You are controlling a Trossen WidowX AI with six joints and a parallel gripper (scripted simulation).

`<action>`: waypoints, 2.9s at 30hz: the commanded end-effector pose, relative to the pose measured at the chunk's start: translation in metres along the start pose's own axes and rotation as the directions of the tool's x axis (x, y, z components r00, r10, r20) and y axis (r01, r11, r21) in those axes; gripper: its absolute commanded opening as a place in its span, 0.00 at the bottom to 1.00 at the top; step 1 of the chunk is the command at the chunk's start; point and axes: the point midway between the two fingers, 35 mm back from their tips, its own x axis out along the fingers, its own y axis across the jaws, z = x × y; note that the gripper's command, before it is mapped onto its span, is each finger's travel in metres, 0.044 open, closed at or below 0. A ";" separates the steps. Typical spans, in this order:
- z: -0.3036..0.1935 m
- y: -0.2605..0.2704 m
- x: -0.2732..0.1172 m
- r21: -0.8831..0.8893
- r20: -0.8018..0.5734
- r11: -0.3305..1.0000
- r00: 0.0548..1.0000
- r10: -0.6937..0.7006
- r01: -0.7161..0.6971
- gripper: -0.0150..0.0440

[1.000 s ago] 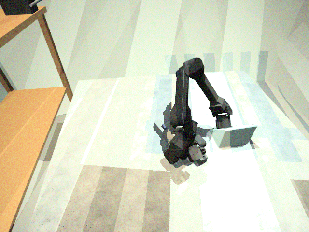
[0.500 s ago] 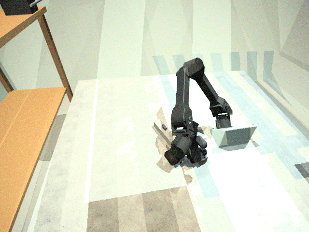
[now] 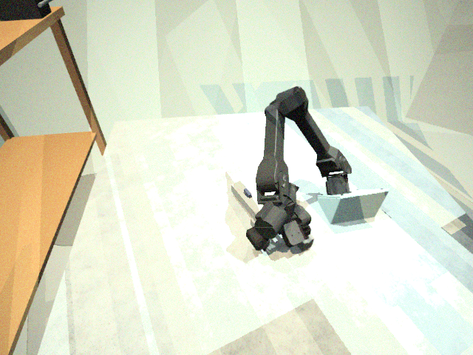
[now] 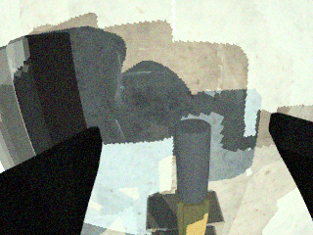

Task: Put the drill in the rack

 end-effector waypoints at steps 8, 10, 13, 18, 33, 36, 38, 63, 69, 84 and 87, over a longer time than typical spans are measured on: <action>-0.005 0.000 0.002 -0.004 -0.004 1.000 1.000 0.000 0.000 1.00; -0.006 0.000 0.003 -0.004 -0.004 1.000 1.000 0.000 0.000 1.00; -0.007 0.000 0.003 -0.004 -0.004 1.000 1.000 0.000 0.000 1.00; -0.009 0.001 0.004 -0.004 -0.004 1.000 1.000 0.000 0.000 1.00; -0.012 0.002 0.006 -0.004 -0.005 1.000 1.000 0.001 -0.001 1.00; -0.011 0.000 0.004 0.002 0.000 1.000 1.000 -0.001 0.001 0.91; -0.011 0.000 0.004 0.002 0.000 1.000 1.000 -0.001 0.001 0.82; -0.011 0.002 0.002 -0.004 -0.004 1.000 1.000 0.000 0.000 0.25; -0.011 0.003 0.002 -0.004 -0.004 1.000 1.000 0.000 0.000 0.25; -0.005 0.002 0.001 -0.004 -0.004 1.000 1.000 0.000 0.000 0.25; -0.002 0.002 0.001 -0.004 -0.004 1.000 1.000 0.000 0.000 0.25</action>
